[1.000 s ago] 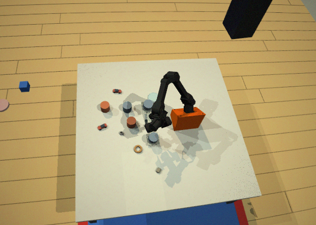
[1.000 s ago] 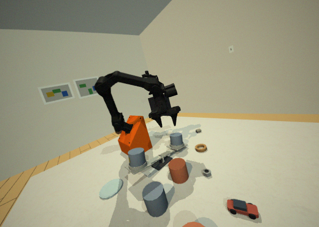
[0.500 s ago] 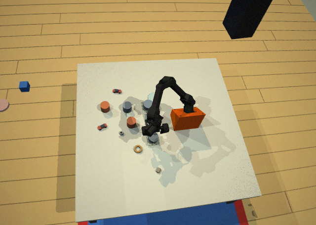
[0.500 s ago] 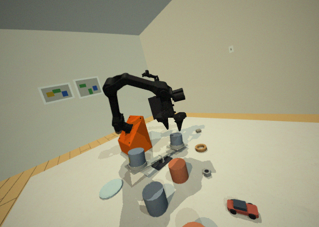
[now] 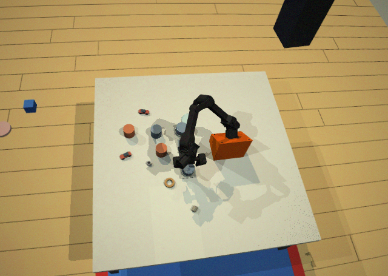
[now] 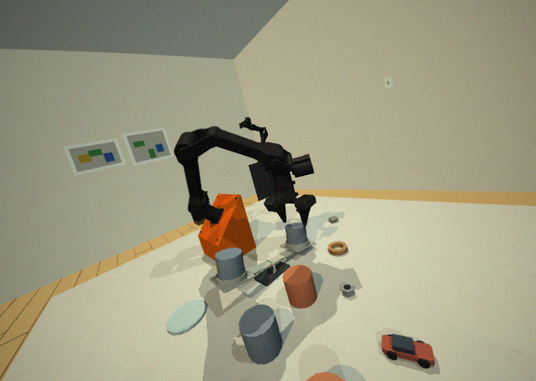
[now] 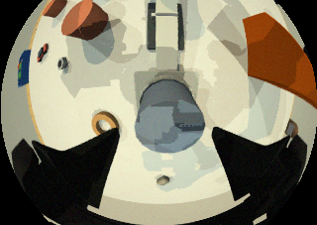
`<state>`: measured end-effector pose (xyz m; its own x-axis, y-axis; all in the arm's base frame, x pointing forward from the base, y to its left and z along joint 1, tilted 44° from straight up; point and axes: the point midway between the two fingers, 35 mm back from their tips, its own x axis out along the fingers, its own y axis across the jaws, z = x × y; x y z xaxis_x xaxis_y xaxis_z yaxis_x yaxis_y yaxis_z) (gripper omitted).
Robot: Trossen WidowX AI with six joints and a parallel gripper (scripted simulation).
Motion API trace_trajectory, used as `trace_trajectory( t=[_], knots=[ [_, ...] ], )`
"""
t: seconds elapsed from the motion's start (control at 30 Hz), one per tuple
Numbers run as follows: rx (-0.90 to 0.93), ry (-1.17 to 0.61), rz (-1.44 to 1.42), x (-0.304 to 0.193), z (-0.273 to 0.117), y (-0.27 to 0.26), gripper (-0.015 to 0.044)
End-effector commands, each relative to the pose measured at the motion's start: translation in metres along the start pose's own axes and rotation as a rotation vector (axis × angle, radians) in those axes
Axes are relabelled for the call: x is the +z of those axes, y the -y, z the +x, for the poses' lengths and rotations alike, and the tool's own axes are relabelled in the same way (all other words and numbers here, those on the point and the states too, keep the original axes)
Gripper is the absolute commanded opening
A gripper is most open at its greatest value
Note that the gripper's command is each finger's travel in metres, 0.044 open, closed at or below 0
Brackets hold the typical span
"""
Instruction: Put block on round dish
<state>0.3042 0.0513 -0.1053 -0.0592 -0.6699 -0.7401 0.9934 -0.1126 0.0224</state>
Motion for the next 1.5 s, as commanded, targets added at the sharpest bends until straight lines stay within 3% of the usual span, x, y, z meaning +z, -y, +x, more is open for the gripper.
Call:
trace_trajectory(
  t=[0.0,0.97,1.47],
  knots=[
    [-0.005,0.009,-0.011,0.0,0.01,0.003,0.044],
    [-0.005,0.012,-0.009,0.002,0.054,0.004,0.044],
    [-0.005,0.012,-0.009,0.002,0.054,0.004,0.034]
  ],
)
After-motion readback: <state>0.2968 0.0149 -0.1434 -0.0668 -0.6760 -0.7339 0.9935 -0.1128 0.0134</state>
